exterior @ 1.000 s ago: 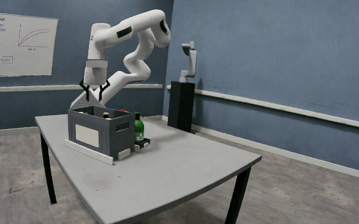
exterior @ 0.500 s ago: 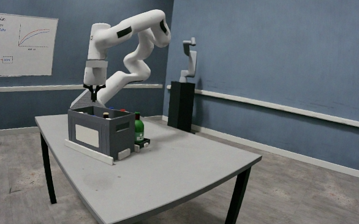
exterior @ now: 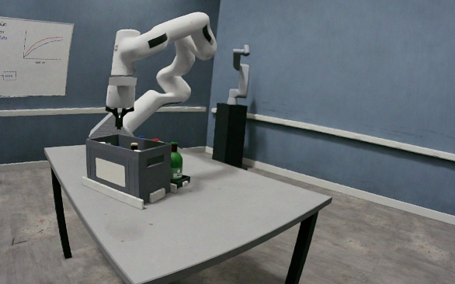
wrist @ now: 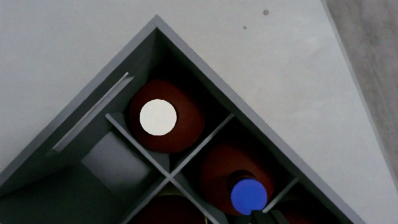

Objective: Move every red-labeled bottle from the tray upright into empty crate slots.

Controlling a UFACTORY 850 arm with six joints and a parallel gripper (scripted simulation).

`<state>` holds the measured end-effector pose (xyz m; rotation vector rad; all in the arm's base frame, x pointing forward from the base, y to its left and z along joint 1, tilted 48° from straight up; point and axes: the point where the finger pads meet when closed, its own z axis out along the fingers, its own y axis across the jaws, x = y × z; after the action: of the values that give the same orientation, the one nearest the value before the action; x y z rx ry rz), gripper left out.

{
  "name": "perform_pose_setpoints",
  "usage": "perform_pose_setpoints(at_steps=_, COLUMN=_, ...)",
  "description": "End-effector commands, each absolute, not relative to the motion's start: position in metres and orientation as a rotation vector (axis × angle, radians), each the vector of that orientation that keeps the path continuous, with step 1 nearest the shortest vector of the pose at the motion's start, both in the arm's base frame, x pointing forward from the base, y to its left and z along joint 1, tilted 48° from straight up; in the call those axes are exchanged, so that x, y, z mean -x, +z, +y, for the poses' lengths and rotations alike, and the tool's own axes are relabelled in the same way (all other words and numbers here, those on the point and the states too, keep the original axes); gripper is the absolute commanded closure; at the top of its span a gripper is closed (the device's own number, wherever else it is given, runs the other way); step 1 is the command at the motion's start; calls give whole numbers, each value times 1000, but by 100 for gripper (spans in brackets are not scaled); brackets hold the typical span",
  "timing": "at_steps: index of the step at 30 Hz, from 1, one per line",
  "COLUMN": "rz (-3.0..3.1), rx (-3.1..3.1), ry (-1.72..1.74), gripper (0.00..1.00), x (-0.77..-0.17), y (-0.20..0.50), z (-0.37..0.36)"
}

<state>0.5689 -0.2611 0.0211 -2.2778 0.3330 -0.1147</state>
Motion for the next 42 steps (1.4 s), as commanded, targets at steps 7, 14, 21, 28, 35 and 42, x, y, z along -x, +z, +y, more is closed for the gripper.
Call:
perform_pose_setpoints(at_steps=7, rz=328, rx=2277, ry=-123, gripper=100, x=-549, y=59, z=-230)
perform_pose_setpoints(at_steps=14, rz=324, rx=2276, ry=-125, gripper=100, x=-528, y=86, z=-202)
perform_pose_setpoints(at_steps=21, rz=321, rx=2277, ry=-126, gripper=100, x=-505, y=108, z=-175)
perform_pose_setpoints(at_steps=28, rz=319, rx=2278, ry=-126, gripper=100, x=-479, y=128, z=-146)
perform_pose_setpoints(at_steps=35, rz=317, rx=2280, ry=-126, gripper=100, x=-458, y=141, z=-125)
perform_pose_setpoints(at_steps=42, rz=316, rx=2282, ry=-125, gripper=34, x=-445, y=147, z=-113)
